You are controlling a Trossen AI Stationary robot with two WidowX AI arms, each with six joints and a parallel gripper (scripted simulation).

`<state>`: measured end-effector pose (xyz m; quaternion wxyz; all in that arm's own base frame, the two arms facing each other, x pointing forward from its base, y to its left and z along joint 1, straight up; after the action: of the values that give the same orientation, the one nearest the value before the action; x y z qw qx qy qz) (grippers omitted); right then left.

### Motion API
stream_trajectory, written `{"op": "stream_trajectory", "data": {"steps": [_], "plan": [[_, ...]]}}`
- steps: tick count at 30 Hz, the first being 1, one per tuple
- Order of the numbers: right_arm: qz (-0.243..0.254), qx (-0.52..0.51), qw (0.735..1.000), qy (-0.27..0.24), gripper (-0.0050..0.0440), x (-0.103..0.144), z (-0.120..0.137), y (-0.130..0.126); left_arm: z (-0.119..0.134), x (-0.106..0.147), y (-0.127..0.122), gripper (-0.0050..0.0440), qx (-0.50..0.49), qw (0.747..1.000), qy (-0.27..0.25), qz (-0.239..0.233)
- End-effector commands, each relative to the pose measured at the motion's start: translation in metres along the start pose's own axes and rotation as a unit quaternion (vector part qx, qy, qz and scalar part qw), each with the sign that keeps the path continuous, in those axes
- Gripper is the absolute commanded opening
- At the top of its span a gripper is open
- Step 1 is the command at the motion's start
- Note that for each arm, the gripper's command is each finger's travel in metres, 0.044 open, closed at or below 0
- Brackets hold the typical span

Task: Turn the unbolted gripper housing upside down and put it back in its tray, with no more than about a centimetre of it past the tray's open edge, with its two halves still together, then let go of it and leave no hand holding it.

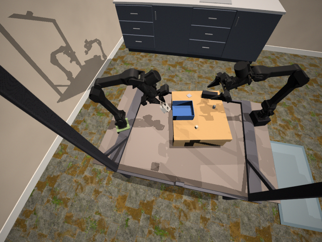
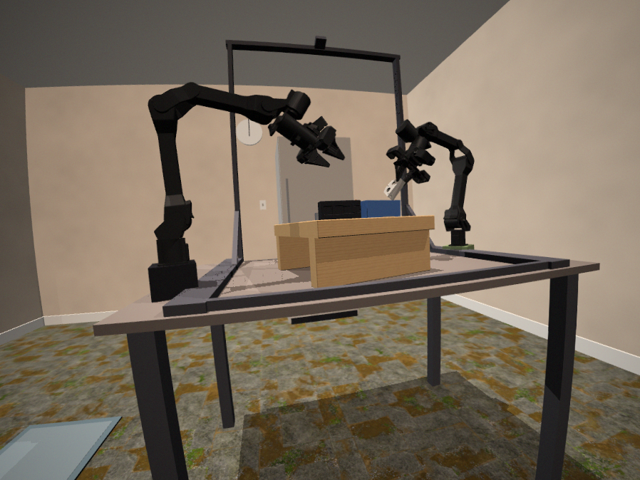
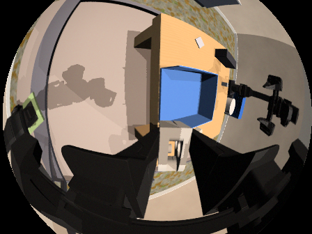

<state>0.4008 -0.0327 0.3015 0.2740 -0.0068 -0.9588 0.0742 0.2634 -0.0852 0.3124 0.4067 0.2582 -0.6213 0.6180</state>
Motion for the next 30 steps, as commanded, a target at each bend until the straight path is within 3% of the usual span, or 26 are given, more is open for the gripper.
{"op": "stream_trajectory", "data": {"steps": [1,30], "plan": [[0.001,0.003,1.000,-0.015,0.0440,0.008,-0.008,-0.001,0.002,0.004,-0.009,0.0111,-0.001,1.000,0.005,0.013],[0.001,0.003,1.000,-0.015,0.0440,0.008,-0.008,-0.001,0.003,-0.009,-0.030,0.0111,-0.001,1.000,0.005,0.014]]}}
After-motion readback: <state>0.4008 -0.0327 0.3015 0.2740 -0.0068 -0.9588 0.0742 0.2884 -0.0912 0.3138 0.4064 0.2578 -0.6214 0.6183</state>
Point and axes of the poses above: on each arm, the point midway between the two fingers, 35 mm back from their tips, its own x axis back along the fingers, its own y axis across the jaws, z = x × y, the point moved 4 cm from there along x, back along the fingers, and after that the axes turned 10 degrees about x, right-handed, at the moved point
